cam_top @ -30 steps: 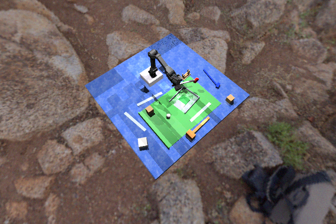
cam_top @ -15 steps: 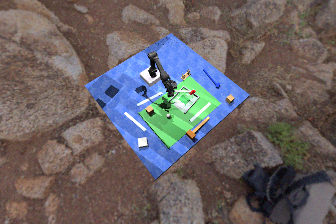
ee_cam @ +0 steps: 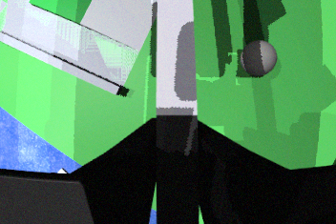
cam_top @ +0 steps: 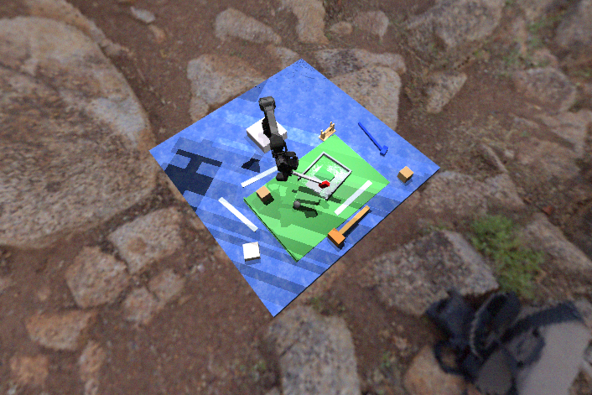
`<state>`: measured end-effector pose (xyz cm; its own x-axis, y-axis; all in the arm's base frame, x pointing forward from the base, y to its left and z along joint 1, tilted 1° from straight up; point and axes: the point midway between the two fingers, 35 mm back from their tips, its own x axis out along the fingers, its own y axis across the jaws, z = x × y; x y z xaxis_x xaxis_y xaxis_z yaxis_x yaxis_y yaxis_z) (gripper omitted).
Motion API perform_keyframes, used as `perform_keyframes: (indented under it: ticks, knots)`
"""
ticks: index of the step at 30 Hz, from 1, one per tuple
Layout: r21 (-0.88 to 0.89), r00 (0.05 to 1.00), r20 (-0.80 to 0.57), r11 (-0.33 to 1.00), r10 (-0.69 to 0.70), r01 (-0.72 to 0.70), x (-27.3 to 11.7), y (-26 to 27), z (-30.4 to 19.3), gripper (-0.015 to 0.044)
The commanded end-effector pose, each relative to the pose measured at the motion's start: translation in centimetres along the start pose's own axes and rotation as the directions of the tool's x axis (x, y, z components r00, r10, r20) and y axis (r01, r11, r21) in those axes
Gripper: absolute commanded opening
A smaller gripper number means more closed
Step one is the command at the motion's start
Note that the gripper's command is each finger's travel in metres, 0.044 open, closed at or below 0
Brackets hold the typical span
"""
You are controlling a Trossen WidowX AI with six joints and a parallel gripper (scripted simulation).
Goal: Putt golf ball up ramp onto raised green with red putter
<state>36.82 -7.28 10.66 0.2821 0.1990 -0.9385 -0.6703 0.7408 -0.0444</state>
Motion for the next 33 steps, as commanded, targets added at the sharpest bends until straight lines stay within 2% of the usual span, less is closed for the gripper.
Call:
perform_keyframes:
  ticks: [1, 15, 19, 33]
  knots:
    - [0.085, 1.0, -0.02, 0.996, -0.022, 0.023, -0.5, -2.2, -1.8, 0.0]
    - [0.365, 0.991, -0.104, 0.923, -0.088, 0.12, -3.1, -8.4, -9.9, 0.0]
    - [0.392, 0.989, -0.113, 0.911, -0.092, 0.13, -3.4, -8.9, -10.9, 0.0]
    - [0.392, 0.989, -0.113, 0.911, -0.092, 0.13, 0.4, -8.8, -12.3, 0.0]
